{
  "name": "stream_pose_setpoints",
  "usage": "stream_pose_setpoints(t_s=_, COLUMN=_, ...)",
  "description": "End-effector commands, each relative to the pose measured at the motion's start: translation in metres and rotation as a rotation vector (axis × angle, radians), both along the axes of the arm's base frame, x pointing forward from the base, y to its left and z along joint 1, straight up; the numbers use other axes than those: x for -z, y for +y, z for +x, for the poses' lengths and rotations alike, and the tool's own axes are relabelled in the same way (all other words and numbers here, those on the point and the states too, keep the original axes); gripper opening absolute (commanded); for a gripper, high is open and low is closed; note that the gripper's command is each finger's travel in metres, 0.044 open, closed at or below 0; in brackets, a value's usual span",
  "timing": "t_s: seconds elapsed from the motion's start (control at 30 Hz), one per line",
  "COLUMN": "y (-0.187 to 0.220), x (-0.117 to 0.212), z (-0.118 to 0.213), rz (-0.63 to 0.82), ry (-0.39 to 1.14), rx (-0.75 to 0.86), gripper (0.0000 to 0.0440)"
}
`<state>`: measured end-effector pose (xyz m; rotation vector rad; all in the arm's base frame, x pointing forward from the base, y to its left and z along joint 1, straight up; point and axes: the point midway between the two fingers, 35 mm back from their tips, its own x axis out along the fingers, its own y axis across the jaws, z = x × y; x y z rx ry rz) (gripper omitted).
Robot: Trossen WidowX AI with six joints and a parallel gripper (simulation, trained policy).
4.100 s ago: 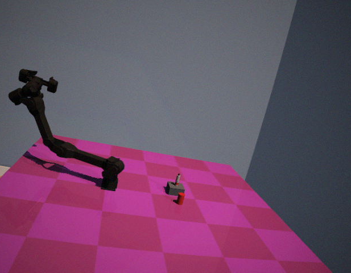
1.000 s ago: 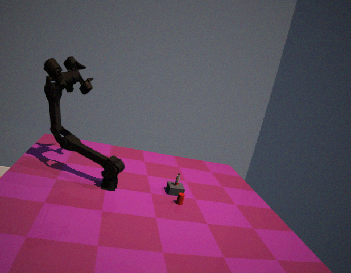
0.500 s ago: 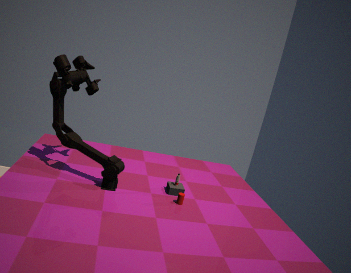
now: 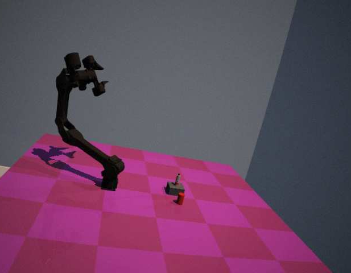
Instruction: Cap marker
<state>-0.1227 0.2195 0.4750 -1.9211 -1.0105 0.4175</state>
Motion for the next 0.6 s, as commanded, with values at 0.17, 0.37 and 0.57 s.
stream_pose_setpoints(t_s=0.17, y=-0.014, x=-0.003, z=0.031, rz=0.018, ry=0.084, rx=0.009, gripper=0.032)
stream_pose_setpoints(t_s=0.37, y=-0.022, x=-0.003, z=0.047, rz=0.026, ry=0.126, rx=0.015, gripper=0.032)
stream_pose_setpoints(t_s=0.57, y=-0.029, x=-0.002, z=0.063, rz=0.033, ry=0.168, rx=0.021, gripper=0.032)
